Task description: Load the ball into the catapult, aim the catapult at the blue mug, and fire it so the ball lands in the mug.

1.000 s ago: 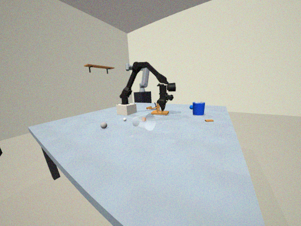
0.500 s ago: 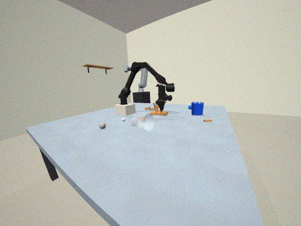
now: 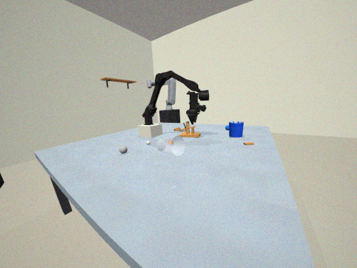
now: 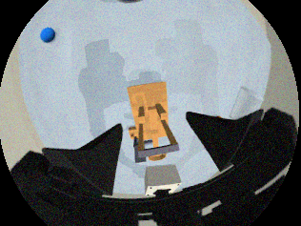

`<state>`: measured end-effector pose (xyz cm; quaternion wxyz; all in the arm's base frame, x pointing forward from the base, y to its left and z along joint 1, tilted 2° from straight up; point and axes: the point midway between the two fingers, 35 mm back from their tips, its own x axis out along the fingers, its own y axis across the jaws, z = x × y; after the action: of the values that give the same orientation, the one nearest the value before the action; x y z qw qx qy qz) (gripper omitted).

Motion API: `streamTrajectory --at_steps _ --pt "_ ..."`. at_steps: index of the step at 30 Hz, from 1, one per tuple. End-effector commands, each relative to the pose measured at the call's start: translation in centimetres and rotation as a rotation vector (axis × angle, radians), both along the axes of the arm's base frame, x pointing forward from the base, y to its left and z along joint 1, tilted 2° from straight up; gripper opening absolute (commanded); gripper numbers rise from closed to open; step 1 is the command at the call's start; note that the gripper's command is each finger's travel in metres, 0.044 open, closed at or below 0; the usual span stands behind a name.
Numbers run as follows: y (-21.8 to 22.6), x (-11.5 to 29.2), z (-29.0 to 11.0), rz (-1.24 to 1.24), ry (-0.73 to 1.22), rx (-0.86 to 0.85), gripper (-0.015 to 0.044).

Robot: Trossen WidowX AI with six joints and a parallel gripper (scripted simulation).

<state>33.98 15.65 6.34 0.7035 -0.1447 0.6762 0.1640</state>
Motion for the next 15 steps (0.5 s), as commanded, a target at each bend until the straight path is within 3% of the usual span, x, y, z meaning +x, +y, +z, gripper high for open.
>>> streamTrajectory --at_steps 1,3,12,15 --pt "-0.2 -0.2 4.0 0.003 -0.02 0.009 0.044" --pt "0.1 0.2 2.2 -0.001 -0.025 0.011 0.044" --pt "-0.3 -0.5 3.6 -0.004 -0.025 0.008 0.044" --pt "-0.1 -0.2 1.2 -0.004 -0.025 0.008 0.044"
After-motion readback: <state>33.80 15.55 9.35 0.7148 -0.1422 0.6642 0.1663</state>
